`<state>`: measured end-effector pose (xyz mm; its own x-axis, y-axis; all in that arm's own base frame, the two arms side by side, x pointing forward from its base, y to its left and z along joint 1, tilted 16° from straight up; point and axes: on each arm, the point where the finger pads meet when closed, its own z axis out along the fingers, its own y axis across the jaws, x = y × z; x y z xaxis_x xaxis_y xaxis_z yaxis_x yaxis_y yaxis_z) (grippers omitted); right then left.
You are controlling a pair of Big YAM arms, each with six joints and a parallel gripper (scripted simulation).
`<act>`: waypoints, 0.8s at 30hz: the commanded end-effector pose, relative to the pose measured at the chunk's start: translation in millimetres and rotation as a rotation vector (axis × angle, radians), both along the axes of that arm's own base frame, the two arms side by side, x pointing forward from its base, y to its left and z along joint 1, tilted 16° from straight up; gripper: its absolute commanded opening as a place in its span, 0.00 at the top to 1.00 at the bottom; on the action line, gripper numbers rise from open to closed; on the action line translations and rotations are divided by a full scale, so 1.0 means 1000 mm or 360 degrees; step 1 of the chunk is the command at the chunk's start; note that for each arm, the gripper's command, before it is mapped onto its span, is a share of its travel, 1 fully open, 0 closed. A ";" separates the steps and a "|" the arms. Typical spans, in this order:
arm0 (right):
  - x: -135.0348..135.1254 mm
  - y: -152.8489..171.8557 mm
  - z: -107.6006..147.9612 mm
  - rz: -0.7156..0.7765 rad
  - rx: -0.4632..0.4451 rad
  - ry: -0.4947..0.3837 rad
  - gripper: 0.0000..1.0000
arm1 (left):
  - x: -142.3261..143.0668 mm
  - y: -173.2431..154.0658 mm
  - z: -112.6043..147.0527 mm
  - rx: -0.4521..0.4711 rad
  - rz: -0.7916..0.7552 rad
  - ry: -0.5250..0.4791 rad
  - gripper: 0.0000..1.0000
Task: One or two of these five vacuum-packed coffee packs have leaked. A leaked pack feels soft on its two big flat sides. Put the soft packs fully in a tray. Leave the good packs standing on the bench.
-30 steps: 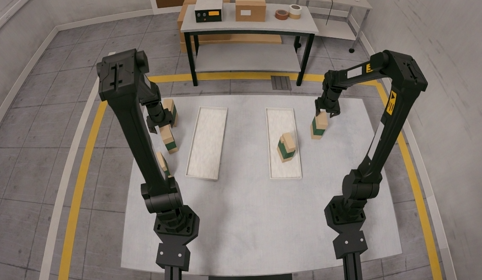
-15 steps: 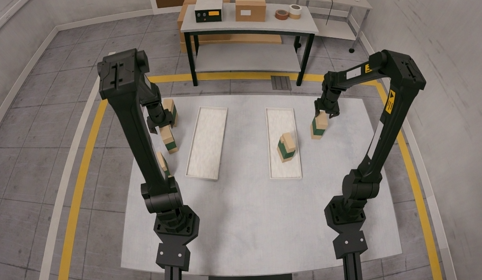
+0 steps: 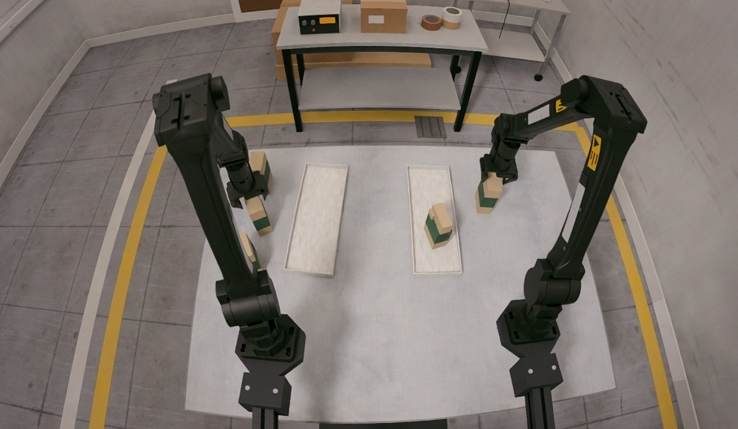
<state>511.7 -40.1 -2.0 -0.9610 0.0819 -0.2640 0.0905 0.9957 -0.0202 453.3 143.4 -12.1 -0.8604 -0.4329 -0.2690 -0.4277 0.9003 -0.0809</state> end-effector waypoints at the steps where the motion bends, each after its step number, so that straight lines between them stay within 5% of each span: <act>1: 0.006 -0.005 -0.005 -0.0002 0.0000 -0.0018 0.24 | 0.004 -0.004 -0.011 -0.0003 -0.0002 0.0011 0.24; 18: 0.023 -0.007 -0.016 -0.0003 -0.0003 -0.0055 0.24 | 0.011 -0.002 -0.025 -0.0002 0.0000 0.0010 0.24; 21: 0.028 -0.008 0.004 -0.0003 -0.0007 -0.0117 0.24 | 0.011 0.002 -0.017 0.0006 0.0001 -0.0013 0.24; 24: 0.016 -0.003 -0.012 0.0000 -0.0002 -0.0045 0.24 | 0.011 0.002 -0.017 0.0006 0.0001 -0.0013 0.24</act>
